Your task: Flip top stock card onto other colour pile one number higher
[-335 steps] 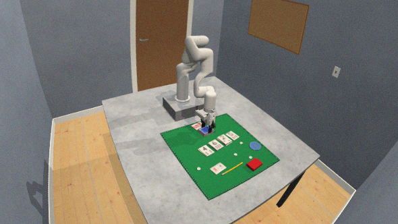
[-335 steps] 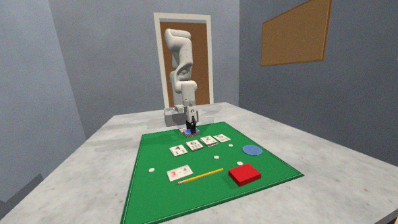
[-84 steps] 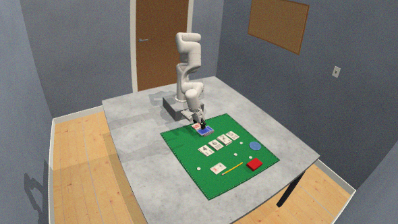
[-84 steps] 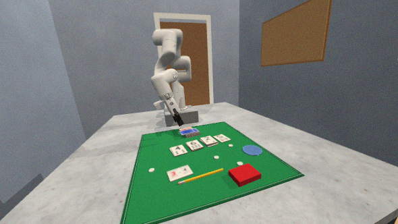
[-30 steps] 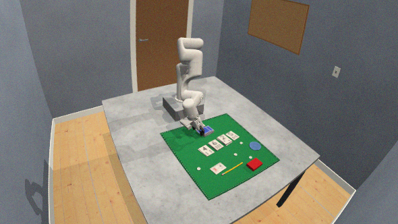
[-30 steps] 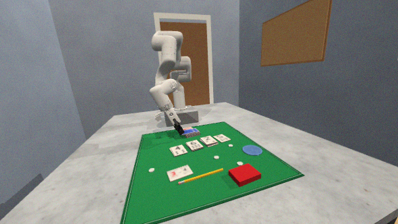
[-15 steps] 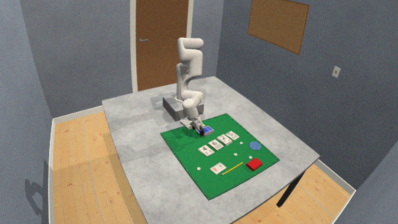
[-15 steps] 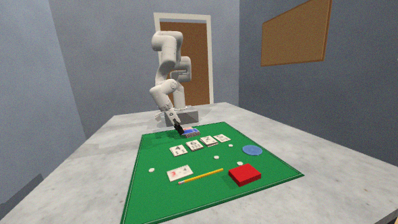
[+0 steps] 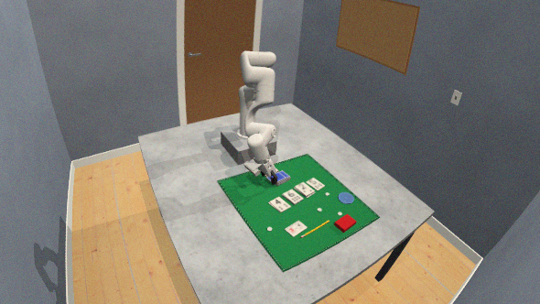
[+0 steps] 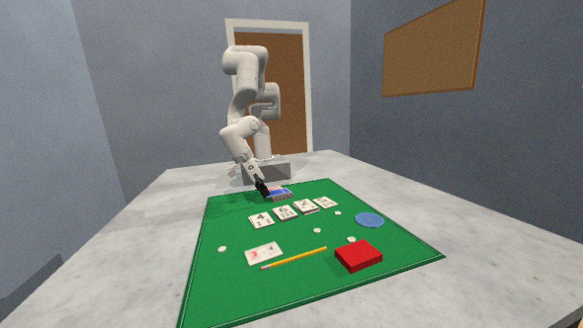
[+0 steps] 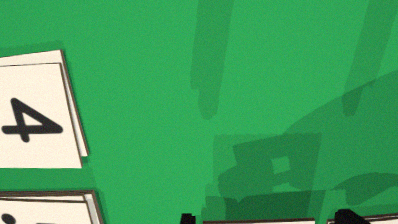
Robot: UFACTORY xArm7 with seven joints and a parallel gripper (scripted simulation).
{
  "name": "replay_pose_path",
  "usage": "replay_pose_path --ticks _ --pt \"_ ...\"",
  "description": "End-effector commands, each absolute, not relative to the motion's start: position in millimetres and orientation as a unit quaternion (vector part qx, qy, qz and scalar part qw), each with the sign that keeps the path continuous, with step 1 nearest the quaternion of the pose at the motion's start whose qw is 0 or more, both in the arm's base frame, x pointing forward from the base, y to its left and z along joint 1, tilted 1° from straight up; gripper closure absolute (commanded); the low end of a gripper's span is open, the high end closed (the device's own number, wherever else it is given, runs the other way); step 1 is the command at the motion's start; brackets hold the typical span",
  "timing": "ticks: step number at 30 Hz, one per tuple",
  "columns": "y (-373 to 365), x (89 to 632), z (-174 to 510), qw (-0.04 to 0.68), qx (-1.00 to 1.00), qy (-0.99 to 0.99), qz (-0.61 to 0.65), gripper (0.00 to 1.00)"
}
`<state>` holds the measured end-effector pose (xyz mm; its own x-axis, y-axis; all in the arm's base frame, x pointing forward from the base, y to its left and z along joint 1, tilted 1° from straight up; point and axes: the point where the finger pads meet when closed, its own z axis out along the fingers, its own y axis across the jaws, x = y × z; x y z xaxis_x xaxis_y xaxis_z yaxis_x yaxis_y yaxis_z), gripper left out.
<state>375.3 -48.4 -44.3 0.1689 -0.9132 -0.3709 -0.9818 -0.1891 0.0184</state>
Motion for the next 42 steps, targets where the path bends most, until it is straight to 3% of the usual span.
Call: replay_pose_path --ticks 1,42 --pt "-48.7 376.8 -43.5 0.114 -0.756 0.626 0.150 0.13" --pt "-46.1 377.6 -50.6 0.114 -0.756 0.626 0.150 0.13"
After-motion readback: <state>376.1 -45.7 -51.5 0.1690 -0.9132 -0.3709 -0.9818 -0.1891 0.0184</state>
